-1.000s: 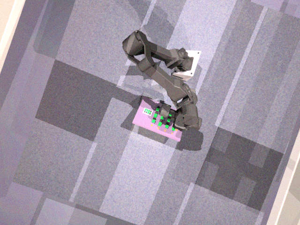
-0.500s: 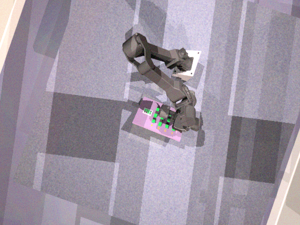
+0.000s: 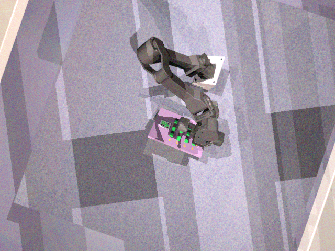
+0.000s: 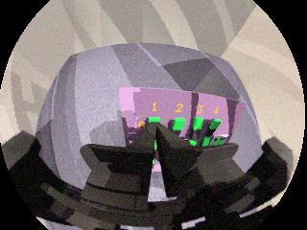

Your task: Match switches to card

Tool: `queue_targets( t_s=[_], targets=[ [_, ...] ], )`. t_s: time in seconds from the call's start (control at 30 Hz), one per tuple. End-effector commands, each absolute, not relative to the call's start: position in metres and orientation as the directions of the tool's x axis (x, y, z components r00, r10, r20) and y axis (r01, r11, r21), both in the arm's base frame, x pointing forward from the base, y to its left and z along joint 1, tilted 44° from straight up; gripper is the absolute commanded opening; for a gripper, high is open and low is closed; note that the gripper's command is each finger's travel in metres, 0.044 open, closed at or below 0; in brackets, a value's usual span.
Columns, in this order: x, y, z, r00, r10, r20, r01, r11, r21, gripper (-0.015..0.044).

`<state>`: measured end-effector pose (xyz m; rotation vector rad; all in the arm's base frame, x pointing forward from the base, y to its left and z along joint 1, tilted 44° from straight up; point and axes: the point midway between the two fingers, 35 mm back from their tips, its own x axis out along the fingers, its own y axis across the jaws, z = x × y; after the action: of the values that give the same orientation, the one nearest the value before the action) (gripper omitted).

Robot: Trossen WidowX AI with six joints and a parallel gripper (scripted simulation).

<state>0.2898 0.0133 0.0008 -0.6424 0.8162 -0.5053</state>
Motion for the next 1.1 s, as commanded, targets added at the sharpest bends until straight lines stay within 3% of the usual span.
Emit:
queue_targets(
  t_s=[0.0, 1.07],
  targets=[
    [0.2899, 0.0134, -0.0003, 0.588, -0.631, -0.506, 0.160, 0.704, -0.692, 0.0000],
    [0.2925, 0.0107, -0.0024, 0.588, -0.631, -0.506, 0.160, 0.704, -0.692, 0.0000]
  ],
)
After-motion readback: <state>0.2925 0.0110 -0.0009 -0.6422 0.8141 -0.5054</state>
